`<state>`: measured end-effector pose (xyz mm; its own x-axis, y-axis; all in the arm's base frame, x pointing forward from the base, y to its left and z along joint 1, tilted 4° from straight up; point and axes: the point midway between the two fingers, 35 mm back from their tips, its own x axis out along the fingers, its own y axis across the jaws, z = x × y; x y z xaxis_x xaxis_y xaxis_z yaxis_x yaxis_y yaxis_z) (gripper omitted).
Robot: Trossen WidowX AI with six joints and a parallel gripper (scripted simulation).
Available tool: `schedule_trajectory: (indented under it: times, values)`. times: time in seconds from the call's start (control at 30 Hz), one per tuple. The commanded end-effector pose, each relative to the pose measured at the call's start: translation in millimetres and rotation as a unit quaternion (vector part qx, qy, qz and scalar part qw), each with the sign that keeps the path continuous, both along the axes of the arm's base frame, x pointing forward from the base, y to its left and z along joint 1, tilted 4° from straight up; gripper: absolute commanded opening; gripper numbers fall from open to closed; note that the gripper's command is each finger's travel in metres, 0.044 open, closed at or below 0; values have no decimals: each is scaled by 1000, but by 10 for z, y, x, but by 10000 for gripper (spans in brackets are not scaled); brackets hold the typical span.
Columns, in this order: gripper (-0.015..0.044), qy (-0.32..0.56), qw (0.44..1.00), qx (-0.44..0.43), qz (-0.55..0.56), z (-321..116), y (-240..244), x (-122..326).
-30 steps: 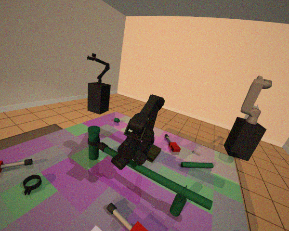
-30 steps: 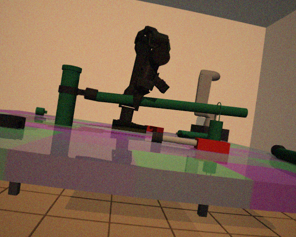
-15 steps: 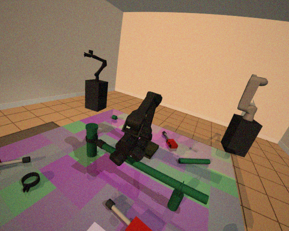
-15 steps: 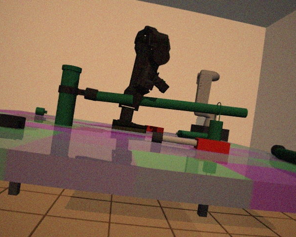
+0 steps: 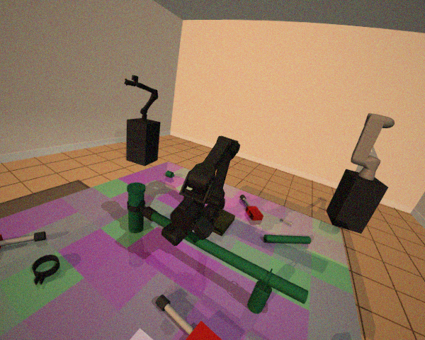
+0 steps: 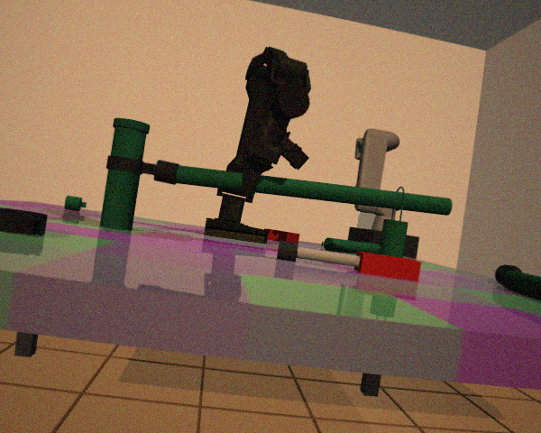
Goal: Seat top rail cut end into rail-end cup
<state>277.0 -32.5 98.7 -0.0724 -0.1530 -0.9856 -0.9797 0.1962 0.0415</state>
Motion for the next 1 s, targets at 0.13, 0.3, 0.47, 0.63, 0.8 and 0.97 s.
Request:
schedule_trajectory:
  times: [0.13, 0.3, 0.47, 0.63, 0.8, 0.97]
  values:
    - [0, -2, 1000, -6, 1, 32, -34, 7]
    - [0, -2, 1000, -6, 1, 37, -37, 8]
    - [0, -1, 1000, -7, 1, 42, -40, 10]
    - [0, -1, 1000, -7, 1, 47, -43, 12]
    - [0, -1, 1000, -7, 2, 53, -44, 15]
    - [0, 1, 1000, -1, 0, 19, -14, 0]
